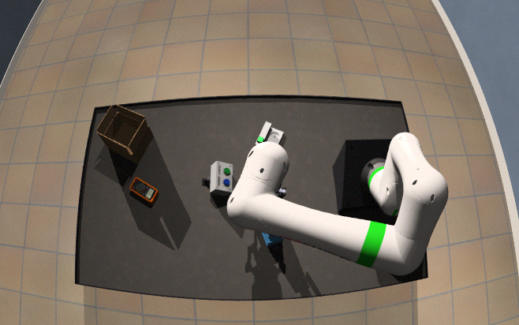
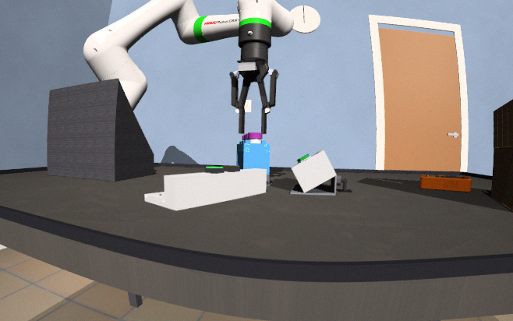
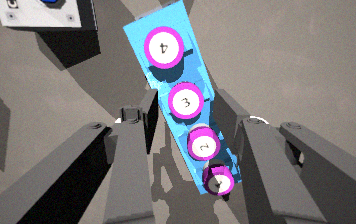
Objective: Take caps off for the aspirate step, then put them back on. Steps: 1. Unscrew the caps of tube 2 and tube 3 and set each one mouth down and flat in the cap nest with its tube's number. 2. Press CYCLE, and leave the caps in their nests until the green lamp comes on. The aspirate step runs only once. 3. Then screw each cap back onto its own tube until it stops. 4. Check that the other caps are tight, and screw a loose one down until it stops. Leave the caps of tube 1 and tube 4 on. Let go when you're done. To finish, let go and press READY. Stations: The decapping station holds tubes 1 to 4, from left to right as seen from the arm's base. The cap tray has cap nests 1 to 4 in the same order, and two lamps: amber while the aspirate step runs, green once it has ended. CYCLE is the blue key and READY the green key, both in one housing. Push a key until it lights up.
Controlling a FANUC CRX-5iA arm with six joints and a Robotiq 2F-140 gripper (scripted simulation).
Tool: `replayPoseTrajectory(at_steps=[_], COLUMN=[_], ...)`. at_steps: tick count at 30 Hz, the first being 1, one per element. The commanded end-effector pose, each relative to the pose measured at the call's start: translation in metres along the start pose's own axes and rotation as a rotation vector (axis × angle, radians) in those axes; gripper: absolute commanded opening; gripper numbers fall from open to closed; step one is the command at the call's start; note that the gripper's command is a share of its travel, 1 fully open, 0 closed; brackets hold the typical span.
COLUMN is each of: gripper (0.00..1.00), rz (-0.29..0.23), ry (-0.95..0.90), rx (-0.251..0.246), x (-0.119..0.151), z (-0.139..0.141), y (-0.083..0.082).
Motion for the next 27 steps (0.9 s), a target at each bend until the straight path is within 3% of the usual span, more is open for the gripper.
replayPoseTrajectory(at_steps=[1,12,15,23,27], gripper=[0.41,0.41,0.41,0.41,0.41], rz=[0.001,0.001,0.001,0.001,0.001], ry=[0.0,0.0,-0.25,-0.637,-0.637], rx=[-0.001,-0.001,-0.001,-0.001,-0.001], x=[0.0,0.0,0.024,0.066,0.082], z=[0.0,0.0,0.006,0.018,0.023], y=[-0.009,-0.034,-0.034,-0.034,-0.034])
Point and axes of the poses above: the point where the finger pads meet when closed, its own y axis out along the fingers, its own z axis across the jaws, x = y × z, the point moved 6 cm from there along -y, back along the fingers, and after that the axes turned 7 degrees about -y, right-handed, at the moved point
